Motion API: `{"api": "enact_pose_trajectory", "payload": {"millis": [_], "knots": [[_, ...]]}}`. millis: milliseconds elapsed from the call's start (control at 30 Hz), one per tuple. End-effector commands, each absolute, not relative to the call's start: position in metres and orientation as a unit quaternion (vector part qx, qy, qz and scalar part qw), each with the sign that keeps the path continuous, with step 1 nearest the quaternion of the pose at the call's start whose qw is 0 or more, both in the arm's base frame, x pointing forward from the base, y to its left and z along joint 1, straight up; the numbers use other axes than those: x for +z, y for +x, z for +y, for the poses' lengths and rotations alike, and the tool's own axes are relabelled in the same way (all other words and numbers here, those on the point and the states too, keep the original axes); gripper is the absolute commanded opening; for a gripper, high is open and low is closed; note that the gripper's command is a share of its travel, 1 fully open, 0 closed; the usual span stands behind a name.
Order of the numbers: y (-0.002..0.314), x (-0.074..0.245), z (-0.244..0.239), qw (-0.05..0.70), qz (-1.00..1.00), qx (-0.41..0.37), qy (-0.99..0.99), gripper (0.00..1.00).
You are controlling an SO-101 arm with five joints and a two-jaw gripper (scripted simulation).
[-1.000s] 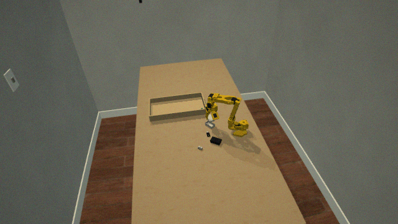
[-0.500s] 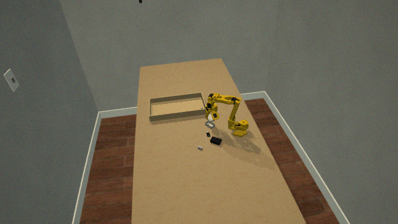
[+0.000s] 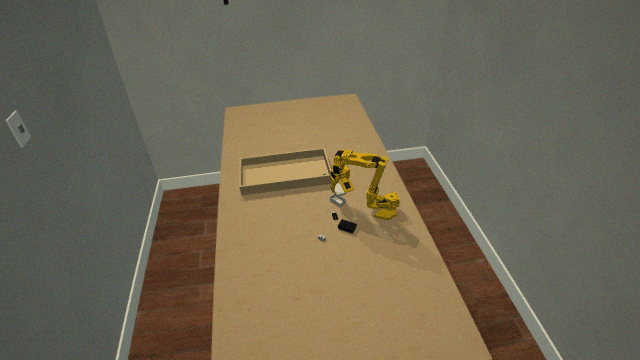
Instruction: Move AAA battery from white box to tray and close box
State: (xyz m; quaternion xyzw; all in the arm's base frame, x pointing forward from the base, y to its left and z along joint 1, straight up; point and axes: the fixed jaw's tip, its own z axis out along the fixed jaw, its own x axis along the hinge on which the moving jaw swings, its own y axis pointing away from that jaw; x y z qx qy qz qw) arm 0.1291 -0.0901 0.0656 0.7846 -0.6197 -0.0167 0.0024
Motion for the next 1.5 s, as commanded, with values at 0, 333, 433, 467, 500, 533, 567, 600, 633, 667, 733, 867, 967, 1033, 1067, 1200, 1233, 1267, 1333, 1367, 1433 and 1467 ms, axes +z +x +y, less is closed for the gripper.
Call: {"api": "enact_pose_trajectory", "payload": {"millis": [0, 333, 433, 467, 500, 533, 567, 600, 633, 667, 733, 867, 967, 1033, 1067, 1200, 1233, 1267, 1333, 1367, 1433, 1467], "knots": [[0.1343, 0.0707, -0.0920, 0.000, -0.598, 0.000, 0.802, 0.20], [0.1350, 0.0707, -0.0928, 0.000, -0.577, 0.000, 0.817, 0.20], [0.1350, 0.0707, -0.0928, 0.000, -0.577, 0.000, 0.817, 0.20], [0.1350, 0.0707, -0.0928, 0.000, -0.577, 0.000, 0.817, 0.20], [0.1350, 0.0707, -0.0928, 0.000, -0.577, 0.000, 0.817, 0.20], [0.1350, 0.0707, -0.0928, 0.000, -0.577, 0.000, 0.817, 0.20], [0.1350, 0.0707, -0.0928, 0.000, -0.577, 0.000, 0.817, 0.20], [0.1350, 0.0707, -0.0928, 0.000, -0.577, 0.000, 0.817, 0.20], [0.1350, 0.0707, -0.0928, 0.000, -0.577, 0.000, 0.817, 0.20], [0.1350, 0.0707, -0.0928, 0.000, -0.577, 0.000, 0.817, 0.20], [0.1350, 0.0707, -0.0928, 0.000, -0.577, 0.000, 0.817, 0.20], [0.1350, 0.0707, -0.0928, 0.000, -0.577, 0.000, 0.817, 0.20], [0.1350, 0.0707, -0.0928, 0.000, -0.577, 0.000, 0.817, 0.20], [0.1350, 0.0707, -0.0928, 0.000, -0.577, 0.000, 0.817, 0.20], [0.1350, 0.0707, -0.0928, 0.000, -0.576, 0.000, 0.817, 0.20], [0.1351, 0.0707, -0.0930, 0.000, -0.572, 0.000, 0.820, 0.20], [0.1352, 0.0707, -0.0931, 0.000, -0.569, 0.000, 0.822, 0.20], [0.1353, 0.0707, -0.0932, 0.000, -0.567, 0.000, 0.824, 0.20], [0.1356, 0.0707, -0.0936, 0.000, -0.559, 0.000, 0.829, 0.20], [0.1357, 0.0707, -0.0938, 0.000, -0.555, 0.000, 0.832, 0.20], [0.1360, 0.0707, -0.0942, 0.000, -0.545, 0.000, 0.838, 0.20], [0.1362, 0.0707, -0.0944, 0.000, -0.540, 0.000, 0.842, 0.20]]}}
